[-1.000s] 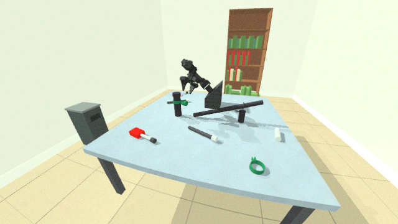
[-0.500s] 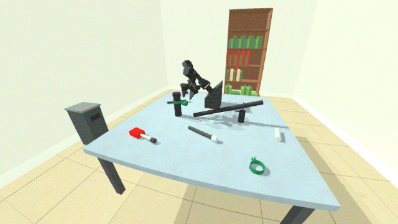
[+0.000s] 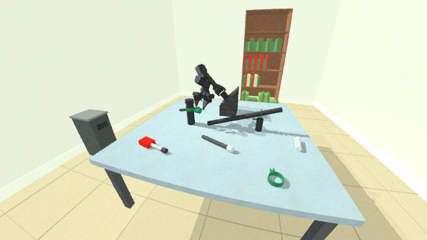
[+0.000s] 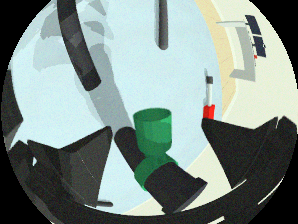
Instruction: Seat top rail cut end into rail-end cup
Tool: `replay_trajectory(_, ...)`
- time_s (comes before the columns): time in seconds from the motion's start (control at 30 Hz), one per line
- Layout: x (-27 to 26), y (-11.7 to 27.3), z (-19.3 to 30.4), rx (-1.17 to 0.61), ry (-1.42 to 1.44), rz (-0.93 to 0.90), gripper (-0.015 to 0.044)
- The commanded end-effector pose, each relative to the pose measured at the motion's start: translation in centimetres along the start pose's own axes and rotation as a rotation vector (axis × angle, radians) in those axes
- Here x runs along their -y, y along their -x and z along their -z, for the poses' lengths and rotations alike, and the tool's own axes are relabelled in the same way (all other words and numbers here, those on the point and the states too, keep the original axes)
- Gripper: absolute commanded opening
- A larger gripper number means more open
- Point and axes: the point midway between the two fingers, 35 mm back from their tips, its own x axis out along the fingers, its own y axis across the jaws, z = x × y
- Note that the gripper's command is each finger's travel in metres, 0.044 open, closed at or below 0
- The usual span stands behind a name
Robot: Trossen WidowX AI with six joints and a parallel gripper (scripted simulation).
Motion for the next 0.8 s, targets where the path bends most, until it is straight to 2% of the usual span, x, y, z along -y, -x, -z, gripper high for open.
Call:
replay_trajectory(0.0, -0.2, -0.7, -0.1, 0.004, 0.009, -0.004, 0.0440)
replay_trajectory(0.77, -0.2, -4.5, 0.1, -0.001, 0.010, 0.002, 0.0440)
